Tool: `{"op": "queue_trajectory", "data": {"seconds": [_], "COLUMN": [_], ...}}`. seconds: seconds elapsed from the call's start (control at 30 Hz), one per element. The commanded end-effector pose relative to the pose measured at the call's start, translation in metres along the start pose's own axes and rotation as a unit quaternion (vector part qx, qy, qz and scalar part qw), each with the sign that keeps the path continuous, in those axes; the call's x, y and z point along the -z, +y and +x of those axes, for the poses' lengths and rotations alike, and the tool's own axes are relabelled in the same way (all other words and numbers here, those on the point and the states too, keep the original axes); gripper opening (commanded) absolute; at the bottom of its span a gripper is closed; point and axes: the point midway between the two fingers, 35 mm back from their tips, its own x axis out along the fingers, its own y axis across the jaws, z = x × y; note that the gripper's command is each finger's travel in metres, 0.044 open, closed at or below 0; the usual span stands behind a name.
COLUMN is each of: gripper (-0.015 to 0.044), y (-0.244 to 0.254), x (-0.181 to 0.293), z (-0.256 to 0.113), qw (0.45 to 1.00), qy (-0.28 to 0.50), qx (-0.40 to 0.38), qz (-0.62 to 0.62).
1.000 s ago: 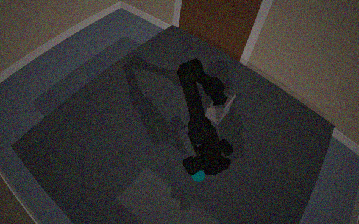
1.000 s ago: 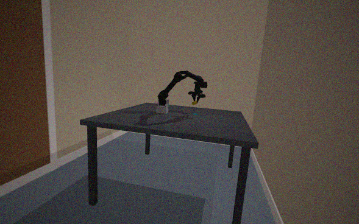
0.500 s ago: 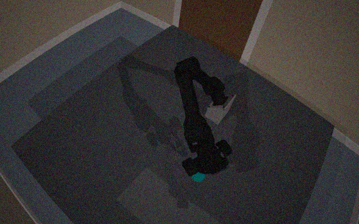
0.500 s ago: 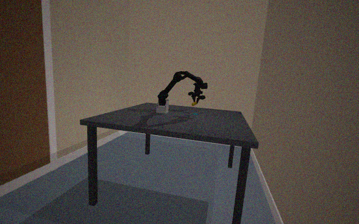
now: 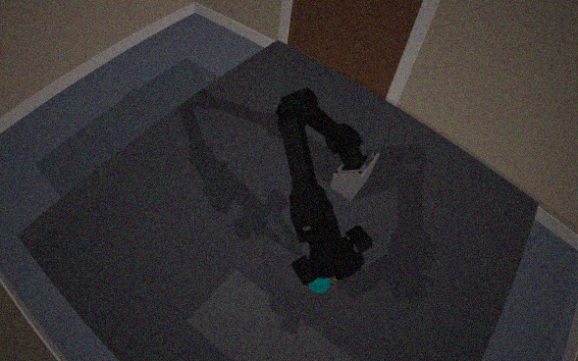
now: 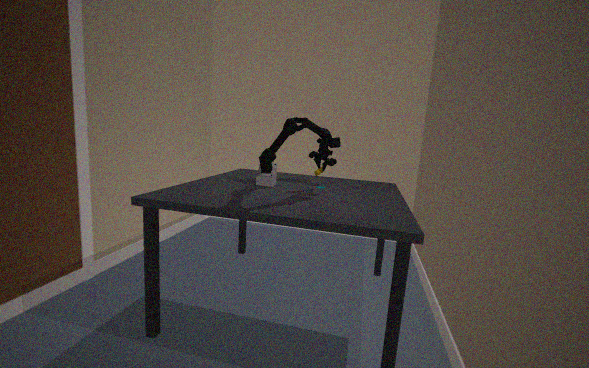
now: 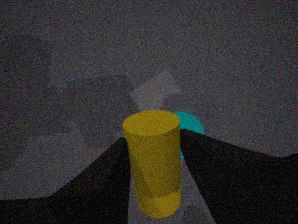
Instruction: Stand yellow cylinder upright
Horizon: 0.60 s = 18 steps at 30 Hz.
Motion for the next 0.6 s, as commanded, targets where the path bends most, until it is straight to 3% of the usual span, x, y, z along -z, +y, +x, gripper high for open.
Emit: {"op": "queue_trajectory", "data": {"seconds": [0.0,0.57], "gripper": [0.0105,0.0105], "y": [-0.0005,-0.0015], "x": [-0.0006,-0.0013], "z": [-0.0019,0.0036], "qw": [1.0,0.996], "qy": [-0.019,-0.079], "qx": [-0.005,-0.026], "qz": [-0.001,0.001]}}
